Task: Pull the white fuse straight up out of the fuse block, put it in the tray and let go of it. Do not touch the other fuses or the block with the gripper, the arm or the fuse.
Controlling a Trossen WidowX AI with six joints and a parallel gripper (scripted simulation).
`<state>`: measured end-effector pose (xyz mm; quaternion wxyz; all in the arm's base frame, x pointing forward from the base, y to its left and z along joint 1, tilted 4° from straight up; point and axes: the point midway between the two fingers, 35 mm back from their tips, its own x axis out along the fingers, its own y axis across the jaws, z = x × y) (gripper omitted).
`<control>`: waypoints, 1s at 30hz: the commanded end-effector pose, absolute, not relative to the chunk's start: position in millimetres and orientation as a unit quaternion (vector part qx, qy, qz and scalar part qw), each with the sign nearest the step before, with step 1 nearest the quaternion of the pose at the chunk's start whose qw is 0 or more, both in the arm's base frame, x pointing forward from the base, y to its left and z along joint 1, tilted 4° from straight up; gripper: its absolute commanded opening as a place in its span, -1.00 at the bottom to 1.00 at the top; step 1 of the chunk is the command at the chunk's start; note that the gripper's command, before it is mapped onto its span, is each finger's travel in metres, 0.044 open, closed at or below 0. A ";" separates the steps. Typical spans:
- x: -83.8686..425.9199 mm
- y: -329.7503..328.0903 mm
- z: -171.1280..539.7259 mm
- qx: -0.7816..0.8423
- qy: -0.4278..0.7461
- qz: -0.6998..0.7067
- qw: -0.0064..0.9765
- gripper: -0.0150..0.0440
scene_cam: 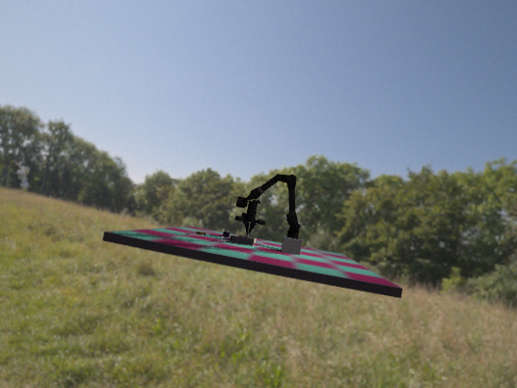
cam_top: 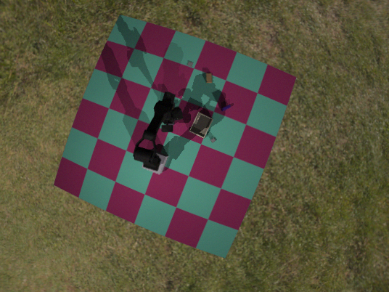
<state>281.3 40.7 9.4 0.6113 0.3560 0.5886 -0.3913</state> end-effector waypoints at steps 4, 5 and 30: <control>283.0 41.5 14.1 0.359 0.586 -0.391 0.612 -0.49; 283.0 41.5 14.6 0.359 0.586 -0.391 0.612 -0.49; 282.6 42.9 39.5 0.359 0.586 -0.391 0.612 -0.49</control>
